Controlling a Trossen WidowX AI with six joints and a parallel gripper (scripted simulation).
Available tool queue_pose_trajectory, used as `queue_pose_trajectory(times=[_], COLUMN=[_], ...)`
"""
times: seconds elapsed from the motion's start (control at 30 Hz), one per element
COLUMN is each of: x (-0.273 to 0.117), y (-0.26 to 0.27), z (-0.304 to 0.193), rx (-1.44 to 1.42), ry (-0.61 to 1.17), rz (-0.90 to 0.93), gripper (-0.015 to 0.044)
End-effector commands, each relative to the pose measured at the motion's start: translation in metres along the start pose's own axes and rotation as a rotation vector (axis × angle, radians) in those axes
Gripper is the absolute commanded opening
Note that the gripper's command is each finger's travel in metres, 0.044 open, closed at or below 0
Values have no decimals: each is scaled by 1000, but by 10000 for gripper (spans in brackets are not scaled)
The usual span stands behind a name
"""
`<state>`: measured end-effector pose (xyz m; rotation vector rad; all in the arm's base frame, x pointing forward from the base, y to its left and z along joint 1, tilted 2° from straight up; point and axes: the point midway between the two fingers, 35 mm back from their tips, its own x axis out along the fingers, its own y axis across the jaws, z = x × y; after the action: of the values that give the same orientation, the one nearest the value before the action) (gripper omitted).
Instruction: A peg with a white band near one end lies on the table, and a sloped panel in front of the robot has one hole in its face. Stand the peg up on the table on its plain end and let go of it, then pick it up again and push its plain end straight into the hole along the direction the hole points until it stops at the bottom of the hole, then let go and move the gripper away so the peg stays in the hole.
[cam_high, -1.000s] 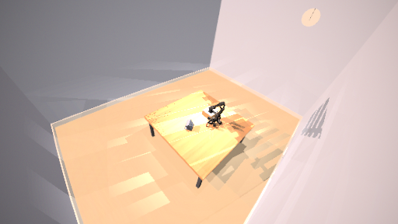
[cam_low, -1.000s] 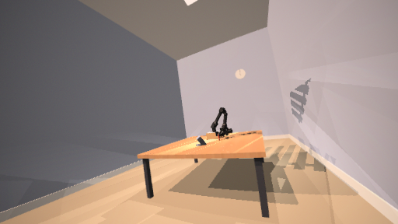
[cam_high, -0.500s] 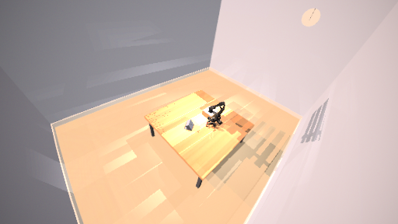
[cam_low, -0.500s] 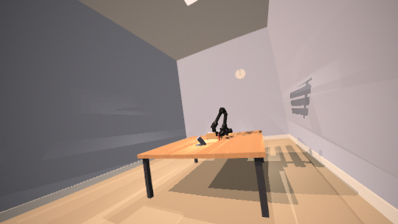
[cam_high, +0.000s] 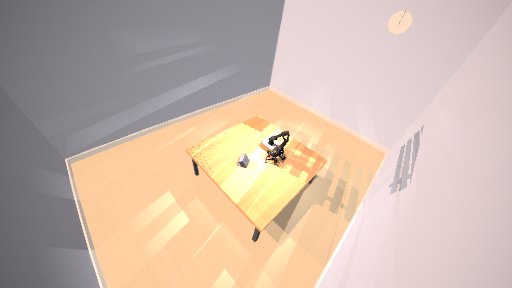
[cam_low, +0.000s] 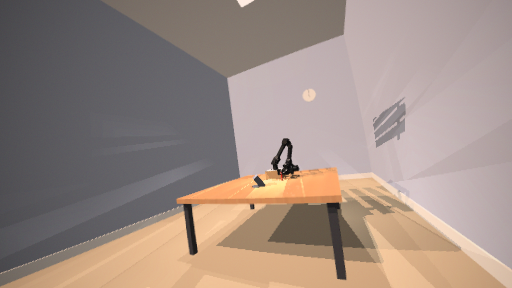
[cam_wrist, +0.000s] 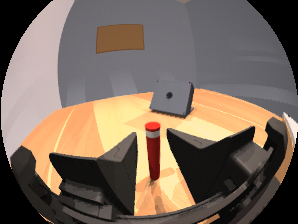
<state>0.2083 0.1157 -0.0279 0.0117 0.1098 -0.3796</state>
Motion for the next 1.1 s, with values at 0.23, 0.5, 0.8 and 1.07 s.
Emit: queue_pose_trajectory(times=[0.23,0.5,0.8,1.07], x=[0,0,-3,-9], y=[0,0,16,16], z=[0,0,45,115], rx=[-1,-1,2,4], ry=[0,0,1,0], rz=[0,0,0,0], gripper=[393,440,440,440])
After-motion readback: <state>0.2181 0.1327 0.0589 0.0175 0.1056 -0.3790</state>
